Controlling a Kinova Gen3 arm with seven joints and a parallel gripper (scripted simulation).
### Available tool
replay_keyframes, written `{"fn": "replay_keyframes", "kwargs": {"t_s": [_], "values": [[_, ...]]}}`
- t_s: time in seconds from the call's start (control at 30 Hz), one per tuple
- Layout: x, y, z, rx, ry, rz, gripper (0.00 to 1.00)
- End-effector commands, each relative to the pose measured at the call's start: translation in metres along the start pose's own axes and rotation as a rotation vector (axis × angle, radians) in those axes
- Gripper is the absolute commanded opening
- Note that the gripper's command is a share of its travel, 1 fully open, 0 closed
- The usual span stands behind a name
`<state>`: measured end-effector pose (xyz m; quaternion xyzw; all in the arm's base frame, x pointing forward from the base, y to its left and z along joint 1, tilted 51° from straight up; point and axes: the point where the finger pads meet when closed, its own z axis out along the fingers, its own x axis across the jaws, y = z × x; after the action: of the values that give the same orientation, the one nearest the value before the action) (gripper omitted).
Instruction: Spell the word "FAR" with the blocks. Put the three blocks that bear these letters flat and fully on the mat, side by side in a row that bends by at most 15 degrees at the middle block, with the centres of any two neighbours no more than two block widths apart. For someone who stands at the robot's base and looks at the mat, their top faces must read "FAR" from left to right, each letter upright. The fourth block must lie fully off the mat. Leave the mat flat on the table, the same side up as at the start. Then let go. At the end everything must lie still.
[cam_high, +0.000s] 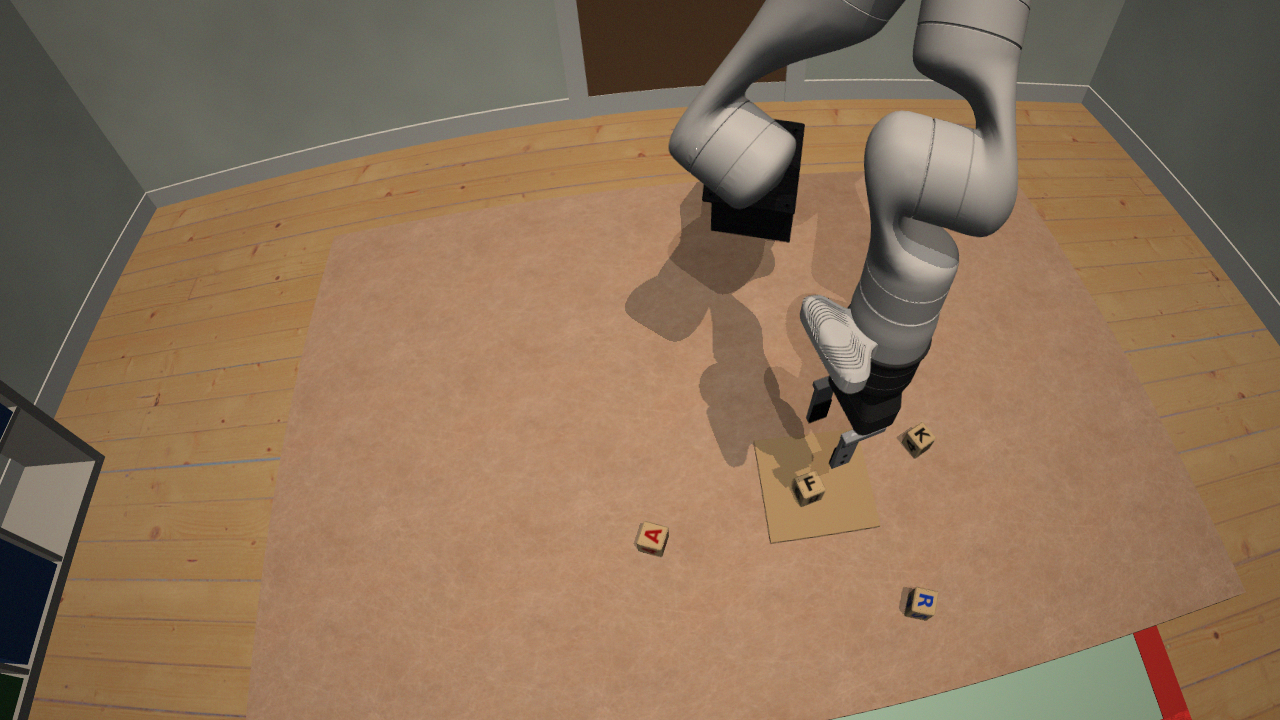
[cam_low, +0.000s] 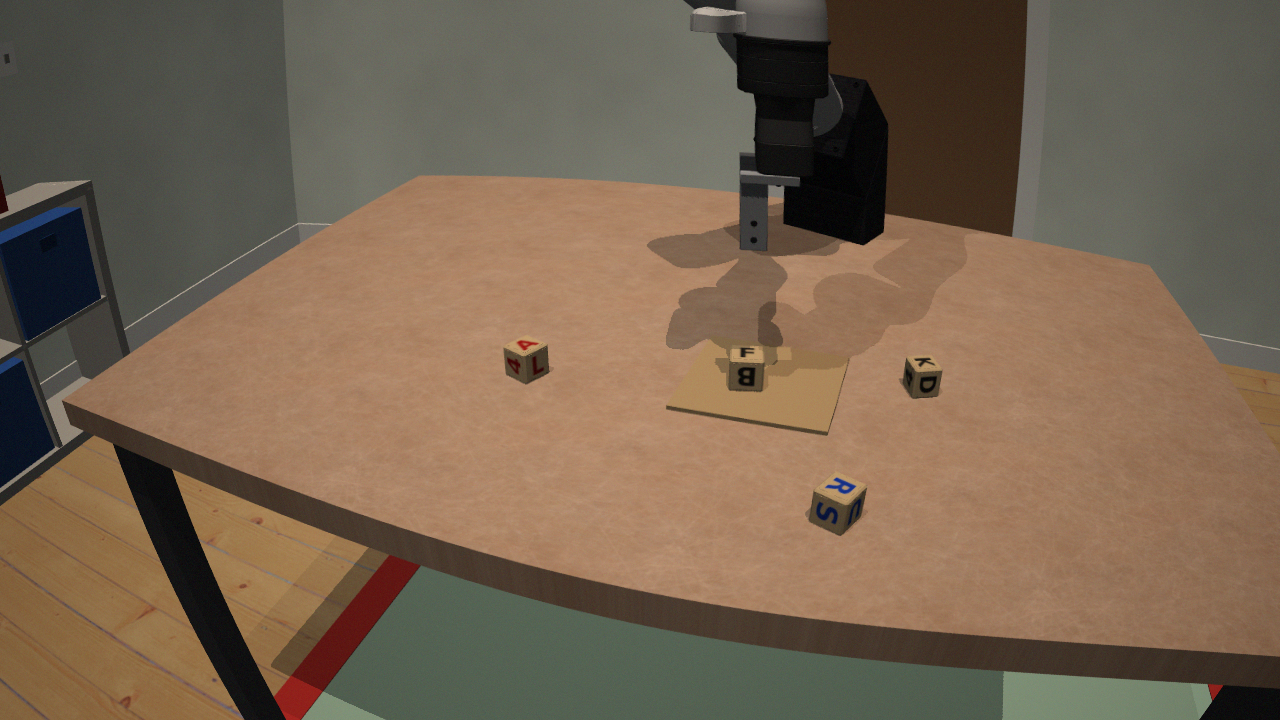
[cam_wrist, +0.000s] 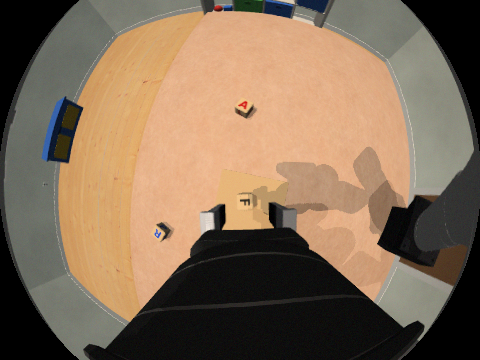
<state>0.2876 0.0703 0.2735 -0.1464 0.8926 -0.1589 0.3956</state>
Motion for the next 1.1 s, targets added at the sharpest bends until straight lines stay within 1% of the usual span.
{"fn": "replay_keyframes", "kwargs": {"t_s": [0.0,0.57,0.63,0.87,0.93,1.07], "values": [[-0.001,-0.001,-0.001,0.009,-0.005,-0.003,1.00],[-0.002,-0.001,0.000,0.009,-0.005,-0.003,1.00],[-0.003,0.000,0.005,0.006,-0.007,-0.005,1.00],[-0.004,0.000,0.039,0.006,-0.007,-0.004,1.00],[-0.003,-0.001,0.043,0.009,-0.005,-0.003,1.00],[-0.002,-0.001,0.044,0.009,-0.005,-0.003,1.00]]}}
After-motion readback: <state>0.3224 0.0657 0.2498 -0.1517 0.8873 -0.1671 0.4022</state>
